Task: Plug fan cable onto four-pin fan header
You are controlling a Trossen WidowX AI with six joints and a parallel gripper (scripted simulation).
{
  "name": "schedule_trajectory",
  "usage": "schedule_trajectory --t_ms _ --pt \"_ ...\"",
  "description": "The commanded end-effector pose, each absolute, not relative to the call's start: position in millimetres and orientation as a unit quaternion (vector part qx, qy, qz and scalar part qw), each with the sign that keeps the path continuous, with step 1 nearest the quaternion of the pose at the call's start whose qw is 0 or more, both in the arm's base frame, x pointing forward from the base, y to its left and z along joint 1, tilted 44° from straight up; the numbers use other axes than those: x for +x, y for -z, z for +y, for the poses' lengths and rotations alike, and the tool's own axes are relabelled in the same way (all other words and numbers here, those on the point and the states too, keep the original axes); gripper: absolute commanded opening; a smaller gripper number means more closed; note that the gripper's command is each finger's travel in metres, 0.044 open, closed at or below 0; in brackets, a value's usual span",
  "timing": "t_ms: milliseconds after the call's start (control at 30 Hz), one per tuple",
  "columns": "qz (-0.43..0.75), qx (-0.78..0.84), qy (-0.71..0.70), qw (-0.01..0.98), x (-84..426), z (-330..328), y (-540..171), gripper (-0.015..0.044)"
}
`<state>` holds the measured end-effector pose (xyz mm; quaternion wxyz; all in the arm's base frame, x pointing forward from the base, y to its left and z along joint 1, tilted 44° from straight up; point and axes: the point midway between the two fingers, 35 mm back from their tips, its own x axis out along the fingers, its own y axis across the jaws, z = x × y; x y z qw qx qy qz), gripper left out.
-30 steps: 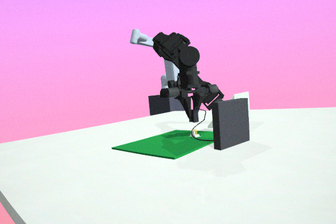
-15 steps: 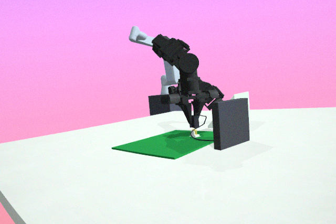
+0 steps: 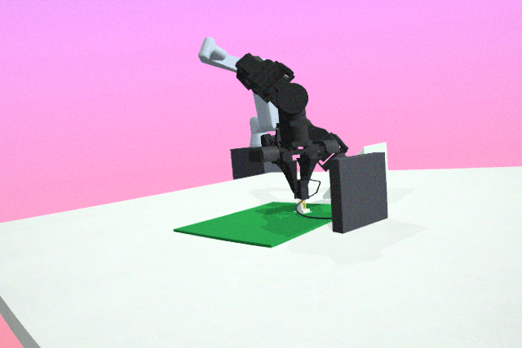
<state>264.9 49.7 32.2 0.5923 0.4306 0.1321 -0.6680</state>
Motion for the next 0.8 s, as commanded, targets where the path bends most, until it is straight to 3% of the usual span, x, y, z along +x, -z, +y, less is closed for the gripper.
schedule_trajectory --t_ms 0,767 --pt "0.132 0.430 0.667 0.594 265.7 49.2 -32.0 0.0000" --pt "0.133 0.429 0.667 0.595 264.8 45.3 -28.2 0.0000"
